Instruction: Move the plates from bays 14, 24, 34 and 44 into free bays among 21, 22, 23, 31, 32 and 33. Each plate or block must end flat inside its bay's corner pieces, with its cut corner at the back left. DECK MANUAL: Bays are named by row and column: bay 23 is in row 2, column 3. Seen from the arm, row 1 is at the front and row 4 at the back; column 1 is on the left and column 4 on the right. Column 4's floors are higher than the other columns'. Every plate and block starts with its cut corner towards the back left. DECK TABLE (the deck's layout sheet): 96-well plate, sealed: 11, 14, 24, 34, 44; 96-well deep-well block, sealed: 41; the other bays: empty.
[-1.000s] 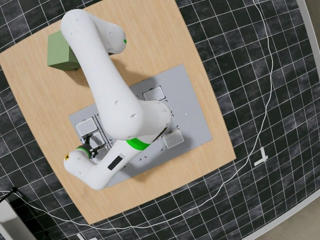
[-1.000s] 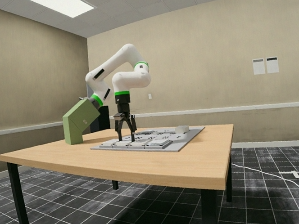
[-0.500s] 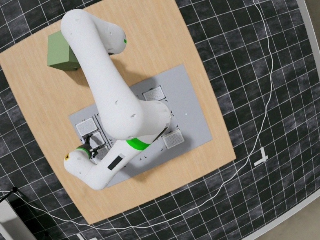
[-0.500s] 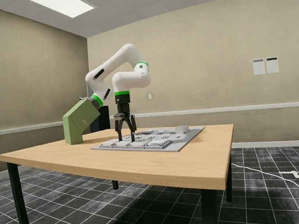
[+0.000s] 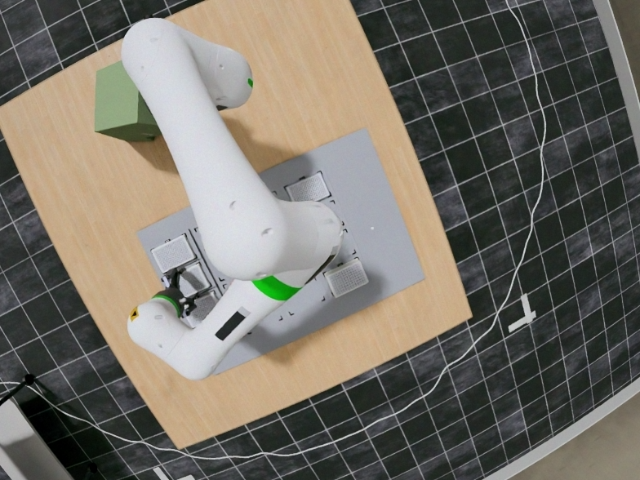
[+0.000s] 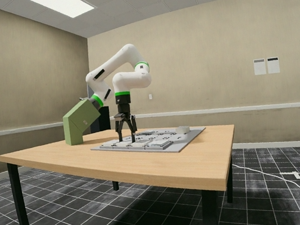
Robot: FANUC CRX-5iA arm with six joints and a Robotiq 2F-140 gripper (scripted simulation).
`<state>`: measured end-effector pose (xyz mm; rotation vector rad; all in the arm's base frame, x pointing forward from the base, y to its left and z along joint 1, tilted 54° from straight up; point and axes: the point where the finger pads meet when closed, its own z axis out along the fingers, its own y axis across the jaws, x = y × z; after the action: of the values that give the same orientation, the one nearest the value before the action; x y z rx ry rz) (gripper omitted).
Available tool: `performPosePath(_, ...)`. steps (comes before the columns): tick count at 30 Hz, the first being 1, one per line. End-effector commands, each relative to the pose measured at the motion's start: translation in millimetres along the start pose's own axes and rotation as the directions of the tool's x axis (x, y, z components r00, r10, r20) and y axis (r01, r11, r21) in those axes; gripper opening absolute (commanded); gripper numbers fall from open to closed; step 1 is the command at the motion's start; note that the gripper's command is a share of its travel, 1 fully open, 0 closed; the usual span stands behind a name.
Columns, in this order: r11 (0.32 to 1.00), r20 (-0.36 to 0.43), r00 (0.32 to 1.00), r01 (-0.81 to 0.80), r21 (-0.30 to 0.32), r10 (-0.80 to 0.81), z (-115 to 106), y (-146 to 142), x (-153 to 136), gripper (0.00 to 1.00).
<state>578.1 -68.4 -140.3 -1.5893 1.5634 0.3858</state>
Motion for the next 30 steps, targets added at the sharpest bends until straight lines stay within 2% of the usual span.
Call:
performPosePath(1, 1.0, -0.001, 1.0, 0.0, 0.001, 0.0, -1.2, -0.5, 0.6, 0.59)
performPosePath(23, 1.0, -0.001, 1.0, 0.0, 0.001, 0.0, -1.2, -0.5, 0.6, 0.57)
performPosePath(24, 1.0, -0.001, 1.0, 0.0, 0.001, 0.0, -1.2, -0.5, 0.6, 0.1)
performPosePath(30, 1.0, -0.001, 1.0, 0.0, 0.001, 0.0, -1.2, -0.5, 0.6, 0.1)
